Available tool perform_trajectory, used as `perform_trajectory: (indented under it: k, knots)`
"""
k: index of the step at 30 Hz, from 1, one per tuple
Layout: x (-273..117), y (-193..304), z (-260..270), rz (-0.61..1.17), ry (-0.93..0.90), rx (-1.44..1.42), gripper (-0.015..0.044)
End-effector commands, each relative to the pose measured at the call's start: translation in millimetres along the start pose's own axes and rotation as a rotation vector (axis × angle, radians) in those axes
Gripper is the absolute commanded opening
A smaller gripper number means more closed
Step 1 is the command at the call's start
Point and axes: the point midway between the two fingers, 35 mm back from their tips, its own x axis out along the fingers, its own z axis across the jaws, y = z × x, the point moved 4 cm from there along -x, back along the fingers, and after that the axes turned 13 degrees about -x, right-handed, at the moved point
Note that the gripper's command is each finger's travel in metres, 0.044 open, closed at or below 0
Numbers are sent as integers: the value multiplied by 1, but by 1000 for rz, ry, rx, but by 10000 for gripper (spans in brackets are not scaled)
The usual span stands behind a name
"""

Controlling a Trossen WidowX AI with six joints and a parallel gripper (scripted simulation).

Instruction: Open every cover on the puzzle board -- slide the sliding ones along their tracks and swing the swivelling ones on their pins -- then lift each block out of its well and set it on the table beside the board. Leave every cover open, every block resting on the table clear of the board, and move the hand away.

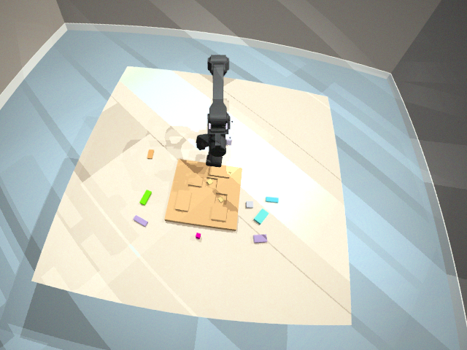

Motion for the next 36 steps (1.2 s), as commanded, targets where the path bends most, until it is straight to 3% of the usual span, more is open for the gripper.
perform_trajectory:
  k: [1,36]
  knots:
    - [0,0,-1,-5,1,4,0]
    - [33,-1,1,-5,1,4,0]
